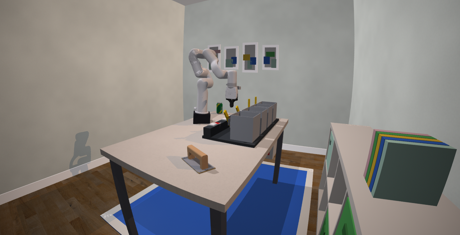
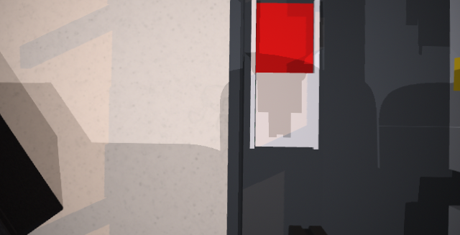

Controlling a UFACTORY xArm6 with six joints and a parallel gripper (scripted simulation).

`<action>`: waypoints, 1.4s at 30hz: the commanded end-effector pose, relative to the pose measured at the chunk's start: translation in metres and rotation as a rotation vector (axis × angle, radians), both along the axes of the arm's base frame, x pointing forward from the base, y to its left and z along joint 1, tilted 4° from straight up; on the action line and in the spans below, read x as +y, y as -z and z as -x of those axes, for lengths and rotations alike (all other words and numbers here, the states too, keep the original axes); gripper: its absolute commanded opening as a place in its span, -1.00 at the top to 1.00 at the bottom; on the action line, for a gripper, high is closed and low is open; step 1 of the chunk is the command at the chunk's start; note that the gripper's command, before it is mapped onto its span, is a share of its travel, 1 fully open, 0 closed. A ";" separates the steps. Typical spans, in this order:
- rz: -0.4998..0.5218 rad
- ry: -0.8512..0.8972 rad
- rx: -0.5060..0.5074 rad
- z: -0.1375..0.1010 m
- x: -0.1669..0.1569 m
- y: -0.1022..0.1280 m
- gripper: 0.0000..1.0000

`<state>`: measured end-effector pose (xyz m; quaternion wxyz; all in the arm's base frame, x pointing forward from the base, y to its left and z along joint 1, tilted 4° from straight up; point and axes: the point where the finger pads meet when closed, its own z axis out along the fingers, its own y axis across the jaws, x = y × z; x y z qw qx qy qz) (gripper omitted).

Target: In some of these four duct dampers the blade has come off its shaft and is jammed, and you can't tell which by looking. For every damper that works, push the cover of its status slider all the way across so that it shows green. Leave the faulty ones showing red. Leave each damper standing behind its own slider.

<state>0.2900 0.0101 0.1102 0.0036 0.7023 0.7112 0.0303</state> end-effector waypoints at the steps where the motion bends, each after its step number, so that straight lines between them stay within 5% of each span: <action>1: 0.000 0.000 -0.004 -0.002 0.000 0.003 1.00; 18: 0.000 0.000 -0.004 -0.002 0.000 0.004 1.00; 27: 0.000 0.000 -0.004 -0.003 0.022 0.041 1.00; 42: 0.000 0.000 -0.004 -0.003 0.022 0.042 1.00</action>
